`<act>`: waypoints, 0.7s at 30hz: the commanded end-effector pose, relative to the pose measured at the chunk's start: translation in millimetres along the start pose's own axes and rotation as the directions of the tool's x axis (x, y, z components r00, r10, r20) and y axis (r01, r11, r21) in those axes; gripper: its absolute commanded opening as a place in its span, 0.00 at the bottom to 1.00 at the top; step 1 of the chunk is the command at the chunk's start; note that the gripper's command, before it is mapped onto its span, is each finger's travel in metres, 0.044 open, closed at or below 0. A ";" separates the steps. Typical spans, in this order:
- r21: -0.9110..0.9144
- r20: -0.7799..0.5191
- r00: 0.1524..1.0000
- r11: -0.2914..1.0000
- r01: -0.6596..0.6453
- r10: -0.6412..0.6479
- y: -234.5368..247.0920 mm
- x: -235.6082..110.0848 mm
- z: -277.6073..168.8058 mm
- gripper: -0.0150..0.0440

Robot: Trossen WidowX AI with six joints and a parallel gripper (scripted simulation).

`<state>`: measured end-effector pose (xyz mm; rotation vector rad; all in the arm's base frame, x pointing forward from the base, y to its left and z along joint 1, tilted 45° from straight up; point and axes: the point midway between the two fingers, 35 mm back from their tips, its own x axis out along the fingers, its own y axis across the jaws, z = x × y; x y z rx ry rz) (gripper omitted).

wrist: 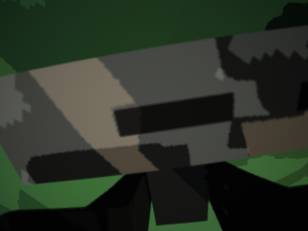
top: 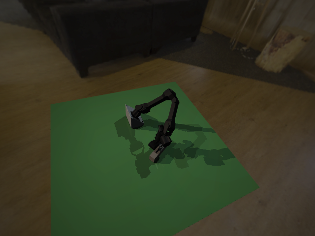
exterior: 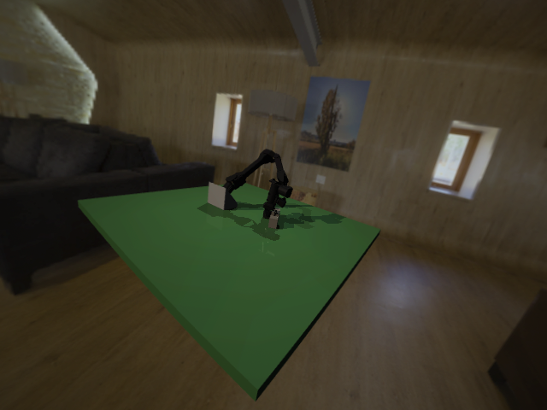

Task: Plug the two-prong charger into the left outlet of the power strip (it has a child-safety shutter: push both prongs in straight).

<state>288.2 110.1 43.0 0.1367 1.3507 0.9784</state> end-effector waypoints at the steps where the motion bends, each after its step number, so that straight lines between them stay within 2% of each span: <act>1: -0.033 0.042 0.999 0.999 0.001 0.001 0.9 -4.5 15.3 0.25; 21: -0.033 0.042 0.999 0.999 0.001 0.001 1.3 -6.4 17.2 0.25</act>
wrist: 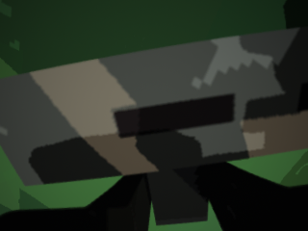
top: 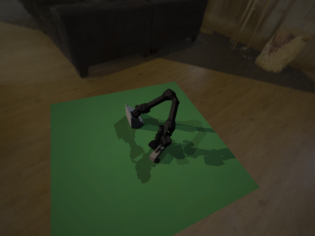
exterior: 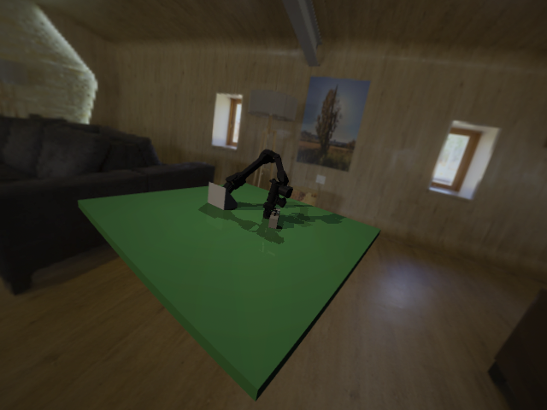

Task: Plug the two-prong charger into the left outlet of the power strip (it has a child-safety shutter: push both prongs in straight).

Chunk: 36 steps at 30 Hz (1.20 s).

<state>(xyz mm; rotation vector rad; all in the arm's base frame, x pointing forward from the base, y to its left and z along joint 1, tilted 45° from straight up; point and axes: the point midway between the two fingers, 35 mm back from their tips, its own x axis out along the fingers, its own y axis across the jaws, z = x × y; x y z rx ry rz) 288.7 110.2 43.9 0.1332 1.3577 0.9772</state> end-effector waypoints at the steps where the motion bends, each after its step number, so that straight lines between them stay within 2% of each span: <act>1: -0.035 0.049 0.999 0.999 -0.001 0.003 1.0 -5.9 16.5 0.25; 36: -0.035 0.049 0.999 0.999 -0.001 0.003 1.4 -4.3 14.2 0.25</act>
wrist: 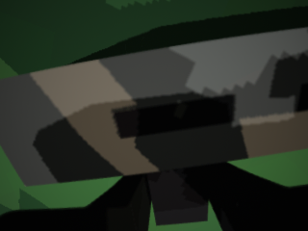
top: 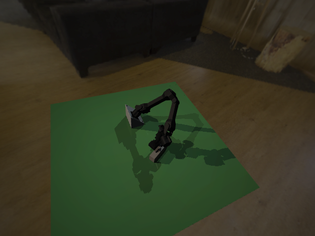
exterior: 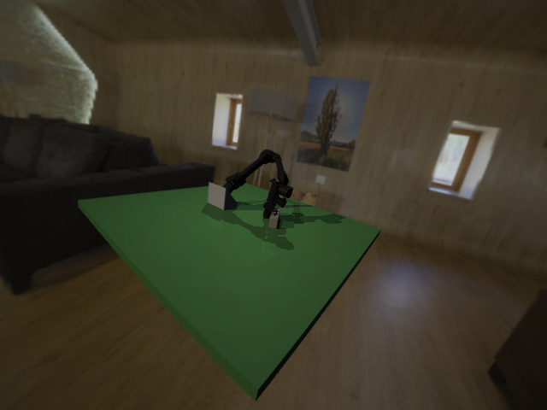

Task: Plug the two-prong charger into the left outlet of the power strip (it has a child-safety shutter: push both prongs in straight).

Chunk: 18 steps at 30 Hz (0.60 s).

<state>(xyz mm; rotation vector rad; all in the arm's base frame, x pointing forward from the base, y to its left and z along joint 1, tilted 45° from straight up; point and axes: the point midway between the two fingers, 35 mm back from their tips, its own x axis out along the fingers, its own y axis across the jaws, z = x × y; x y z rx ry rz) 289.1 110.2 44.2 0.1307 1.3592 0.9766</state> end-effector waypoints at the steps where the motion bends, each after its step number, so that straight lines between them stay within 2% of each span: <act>1: -0.034 0.051 0.999 0.999 -0.003 0.004 1.4 -4.0 13.7 0.25; 18: -0.034 0.051 0.999 0.999 -0.003 0.004 1.3 -2.4 12.2 0.25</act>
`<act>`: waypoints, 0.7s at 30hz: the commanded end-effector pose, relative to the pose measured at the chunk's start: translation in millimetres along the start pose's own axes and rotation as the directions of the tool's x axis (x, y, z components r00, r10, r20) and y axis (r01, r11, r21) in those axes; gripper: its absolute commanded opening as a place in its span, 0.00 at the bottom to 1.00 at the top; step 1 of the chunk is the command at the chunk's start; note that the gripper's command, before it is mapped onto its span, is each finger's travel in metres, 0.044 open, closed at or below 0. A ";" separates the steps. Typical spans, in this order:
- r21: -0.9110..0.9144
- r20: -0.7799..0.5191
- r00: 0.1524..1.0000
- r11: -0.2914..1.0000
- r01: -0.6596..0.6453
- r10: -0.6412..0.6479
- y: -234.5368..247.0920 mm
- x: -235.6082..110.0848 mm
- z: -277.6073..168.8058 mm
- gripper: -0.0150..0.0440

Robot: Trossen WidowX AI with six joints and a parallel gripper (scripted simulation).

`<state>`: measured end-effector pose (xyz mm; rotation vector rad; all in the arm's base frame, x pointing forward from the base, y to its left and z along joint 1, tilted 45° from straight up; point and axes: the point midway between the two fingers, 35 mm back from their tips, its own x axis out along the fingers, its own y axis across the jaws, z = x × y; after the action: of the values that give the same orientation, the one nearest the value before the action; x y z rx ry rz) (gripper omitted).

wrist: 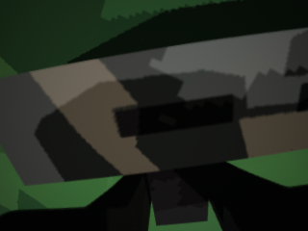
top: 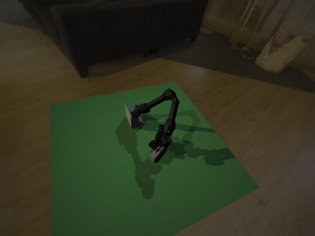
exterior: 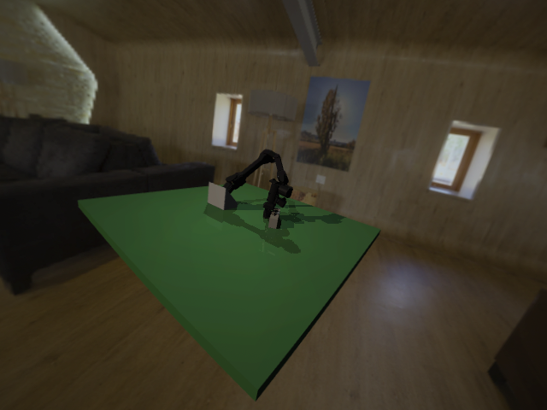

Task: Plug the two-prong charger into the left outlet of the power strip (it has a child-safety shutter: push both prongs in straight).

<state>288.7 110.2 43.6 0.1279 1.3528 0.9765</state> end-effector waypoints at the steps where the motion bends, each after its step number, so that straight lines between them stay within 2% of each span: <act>1: -0.030 0.046 0.999 1.000 -0.005 0.007 1.4 -2.6 12.5 0.25; 2: 0.000 0.001 1.000 1.000 0.000 0.000 0.0 0.1 -0.1 0.25; 11: 0.000 0.001 1.000 1.000 0.000 0.000 0.0 0.1 -0.1 0.25; 21: 0.000 0.001 1.000 1.000 0.000 0.000 0.0 0.1 -0.1 0.70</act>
<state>288.0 109.6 43.0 0.1279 1.3556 0.9744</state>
